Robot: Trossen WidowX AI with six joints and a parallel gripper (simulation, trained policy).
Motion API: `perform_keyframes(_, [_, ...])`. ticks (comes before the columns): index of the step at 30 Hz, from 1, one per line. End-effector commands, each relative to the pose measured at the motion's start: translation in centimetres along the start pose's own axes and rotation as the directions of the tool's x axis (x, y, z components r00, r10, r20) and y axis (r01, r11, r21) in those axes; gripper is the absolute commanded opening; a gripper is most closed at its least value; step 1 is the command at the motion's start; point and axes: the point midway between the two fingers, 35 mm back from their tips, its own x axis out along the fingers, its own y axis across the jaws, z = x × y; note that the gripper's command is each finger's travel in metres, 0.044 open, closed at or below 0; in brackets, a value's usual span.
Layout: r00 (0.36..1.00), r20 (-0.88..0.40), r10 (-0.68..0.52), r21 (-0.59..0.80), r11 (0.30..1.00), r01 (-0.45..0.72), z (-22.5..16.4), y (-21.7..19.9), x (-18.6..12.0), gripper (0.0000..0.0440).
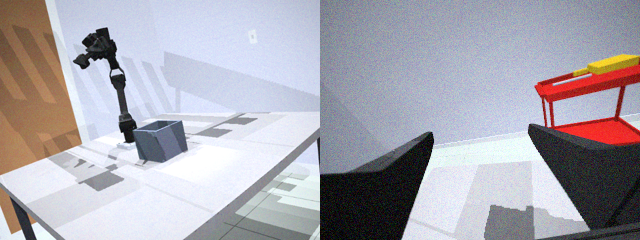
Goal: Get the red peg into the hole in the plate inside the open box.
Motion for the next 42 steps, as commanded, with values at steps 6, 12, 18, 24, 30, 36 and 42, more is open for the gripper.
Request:
perform_keyframes(6, [0.985,-0.116,0.129,0.135,0.984,-0.113,-2.9,2.8,-1.2,0.0440])
perform_keyframes(12, [0.955,-0.204,0.214,0.232,0.959,-0.165,-5.1,4.8,-2.4,0.0440])
perform_keyframes(18, [0.910,-0.295,0.290,0.322,0.927,-0.191,-7.4,6.5,-3.7,0.0440])
perform_keyframes(24, [0.850,-0.388,0.355,0.401,0.896,-0.191,-9.9,8.1,-5.3,0.0440])
perform_keyframes(30, [0.776,-0.481,0.408,0.465,0.869,-0.168,-12.3,9.4,-7.2,0.0440])
perform_keyframes(36, [0.688,-0.573,0.446,0.510,0.851,-0.127,-14.8,10.4,-9.3,0.0440])
perform_keyframes(42, [0.587,-0.662,0.466,0.530,0.845,-0.073,-17.4,11.2,-11.6,0.0440])
